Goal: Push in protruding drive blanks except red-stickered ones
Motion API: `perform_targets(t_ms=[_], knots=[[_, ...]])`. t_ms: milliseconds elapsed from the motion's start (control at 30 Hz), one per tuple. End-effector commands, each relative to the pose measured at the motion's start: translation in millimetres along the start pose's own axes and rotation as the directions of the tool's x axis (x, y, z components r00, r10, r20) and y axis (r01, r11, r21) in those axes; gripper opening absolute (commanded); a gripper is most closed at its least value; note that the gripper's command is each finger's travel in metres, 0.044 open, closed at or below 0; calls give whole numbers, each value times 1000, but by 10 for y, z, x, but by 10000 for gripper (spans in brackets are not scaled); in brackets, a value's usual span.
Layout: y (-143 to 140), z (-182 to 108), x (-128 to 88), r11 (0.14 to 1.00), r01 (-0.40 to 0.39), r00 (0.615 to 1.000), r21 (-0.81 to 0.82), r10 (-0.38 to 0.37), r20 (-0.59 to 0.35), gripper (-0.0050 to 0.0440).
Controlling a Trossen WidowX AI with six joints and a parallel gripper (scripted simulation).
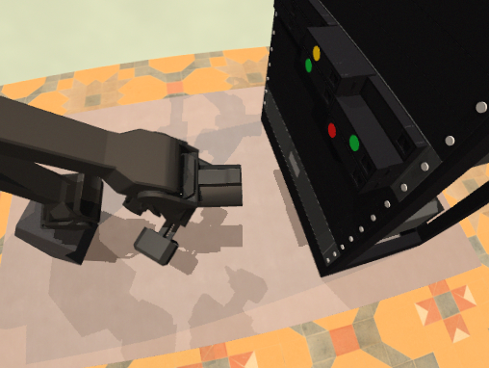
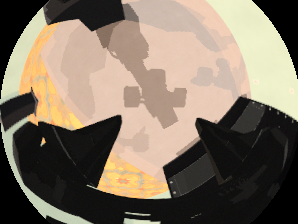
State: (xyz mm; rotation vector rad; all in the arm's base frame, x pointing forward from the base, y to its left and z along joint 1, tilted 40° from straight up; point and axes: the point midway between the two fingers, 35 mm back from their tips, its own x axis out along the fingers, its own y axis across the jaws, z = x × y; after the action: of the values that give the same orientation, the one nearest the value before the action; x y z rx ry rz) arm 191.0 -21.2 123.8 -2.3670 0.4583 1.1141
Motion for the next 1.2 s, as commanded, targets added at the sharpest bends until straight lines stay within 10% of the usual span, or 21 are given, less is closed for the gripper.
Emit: perform_targets(t_ms=[0, 1167], knots=[[12, 4, -50, 1000, 15, 1000, -3, -15, -16, 440], [-72, -57, -65, 996, 53, 997, 78, -48, -66, 440]])
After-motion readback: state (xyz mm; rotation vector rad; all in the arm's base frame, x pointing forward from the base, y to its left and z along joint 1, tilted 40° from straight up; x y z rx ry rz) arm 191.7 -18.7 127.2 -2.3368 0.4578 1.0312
